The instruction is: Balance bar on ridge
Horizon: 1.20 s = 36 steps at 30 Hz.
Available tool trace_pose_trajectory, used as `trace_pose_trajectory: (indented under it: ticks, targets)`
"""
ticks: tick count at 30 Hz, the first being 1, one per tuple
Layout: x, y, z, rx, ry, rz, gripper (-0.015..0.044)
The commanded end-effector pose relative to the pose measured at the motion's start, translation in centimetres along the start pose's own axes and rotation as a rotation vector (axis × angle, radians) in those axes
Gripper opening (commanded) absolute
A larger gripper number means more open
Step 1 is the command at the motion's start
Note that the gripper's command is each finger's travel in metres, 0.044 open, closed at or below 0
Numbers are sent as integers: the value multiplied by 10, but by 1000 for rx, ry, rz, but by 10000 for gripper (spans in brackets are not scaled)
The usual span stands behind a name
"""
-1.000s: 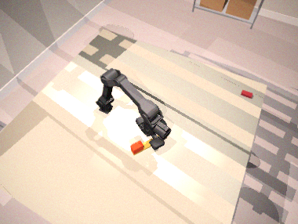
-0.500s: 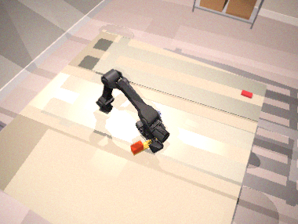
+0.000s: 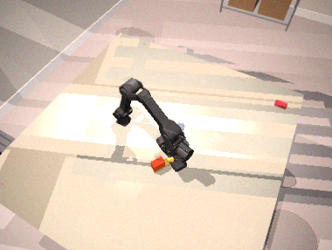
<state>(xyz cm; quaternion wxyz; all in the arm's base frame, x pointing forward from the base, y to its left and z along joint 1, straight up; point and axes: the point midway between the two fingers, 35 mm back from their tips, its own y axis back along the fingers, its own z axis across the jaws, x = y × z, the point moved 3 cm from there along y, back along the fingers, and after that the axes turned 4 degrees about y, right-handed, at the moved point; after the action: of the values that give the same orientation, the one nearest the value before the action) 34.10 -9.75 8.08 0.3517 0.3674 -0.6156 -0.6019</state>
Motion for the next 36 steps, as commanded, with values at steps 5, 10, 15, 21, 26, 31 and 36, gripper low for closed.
trace_pose_trajectory:
  ticks: [5, 10, 15, 21, 26, 31, 36]
  targets:
    - [0, -1, 0, 2, 6, 2, 315]
    - [0, -1, 0, 0, 0, 0, 262]
    - [0, -1, 0, 0, 0, 0, 151]
    - [0, -1, 0, 0, 0, 0, 111]
    - [0, 5, -1, 0, 0, 0, 0]
    - [-1, 18, -3, 1, 1, 0, 0]
    - [-1, 31, -5, 1, 2, 1, 0]
